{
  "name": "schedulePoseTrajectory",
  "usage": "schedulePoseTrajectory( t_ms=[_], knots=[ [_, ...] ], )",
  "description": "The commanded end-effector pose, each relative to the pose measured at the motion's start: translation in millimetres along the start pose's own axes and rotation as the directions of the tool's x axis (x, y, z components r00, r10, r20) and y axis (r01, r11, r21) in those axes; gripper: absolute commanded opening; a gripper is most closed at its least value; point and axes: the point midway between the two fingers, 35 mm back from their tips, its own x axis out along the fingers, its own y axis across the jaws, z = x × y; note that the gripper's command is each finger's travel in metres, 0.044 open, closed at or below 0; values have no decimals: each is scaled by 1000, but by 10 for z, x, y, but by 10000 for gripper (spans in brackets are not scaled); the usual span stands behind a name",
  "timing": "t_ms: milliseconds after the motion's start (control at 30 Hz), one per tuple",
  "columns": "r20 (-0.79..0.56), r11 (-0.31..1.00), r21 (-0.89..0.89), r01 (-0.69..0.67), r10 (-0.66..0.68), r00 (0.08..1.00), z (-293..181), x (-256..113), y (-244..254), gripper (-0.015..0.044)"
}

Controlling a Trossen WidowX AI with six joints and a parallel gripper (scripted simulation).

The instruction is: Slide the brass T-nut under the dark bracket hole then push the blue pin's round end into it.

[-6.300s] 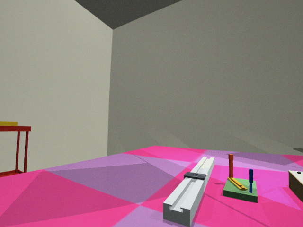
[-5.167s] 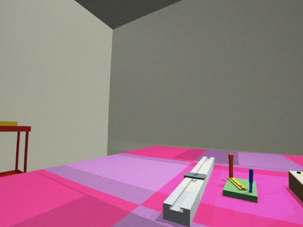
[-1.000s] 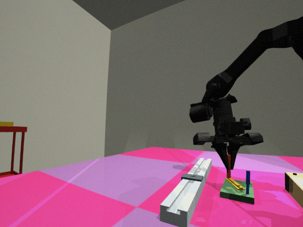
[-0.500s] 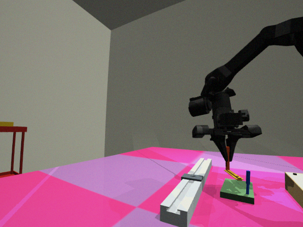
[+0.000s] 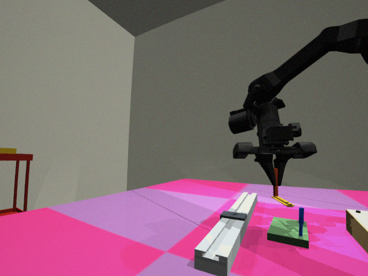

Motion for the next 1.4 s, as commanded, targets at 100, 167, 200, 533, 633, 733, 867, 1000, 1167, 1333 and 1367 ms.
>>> schedulePoseTrajectory(
  t_ms=[100, 167, 200, 533, 633, 733, 867, 1000, 1167, 1333, 1367],
  knots=[
    [-8, 1000, -8, 8, -8, 1000, 27, -129, -9, -150],
    [-8, 1000, -8, 8, -8, 1000, 36, -160, -8, -150],
    [-8, 1000, -8, 8, -8, 1000, 40, -175, -8, -150],
    [-8, 1000, -8, 8, -8, 1000, 91, -330, 0, -150],
    [-8, 1000, -8, 8, -8, 1000, 106, -373, 3, -150],
    [-8, 1000, -8, 8, -8, 1000, 108, -384, 3, -150],
    [-8, 1000, 10, 13, -13, 1000, 70, -401, -33, -150],
    [-9, 999, 30, 19, -18, 1000, 25, -421, -75, -150],
    [-10, 998, 55, 26, -26, 1000, -34, -444, -126, -150],
    [-12, 996, 80, 34, -33, 999, -95, -467, -175, -150],
    [-12, 996, 85, 36, -35, 999, -107, -471, -185, -150]
  ],
)
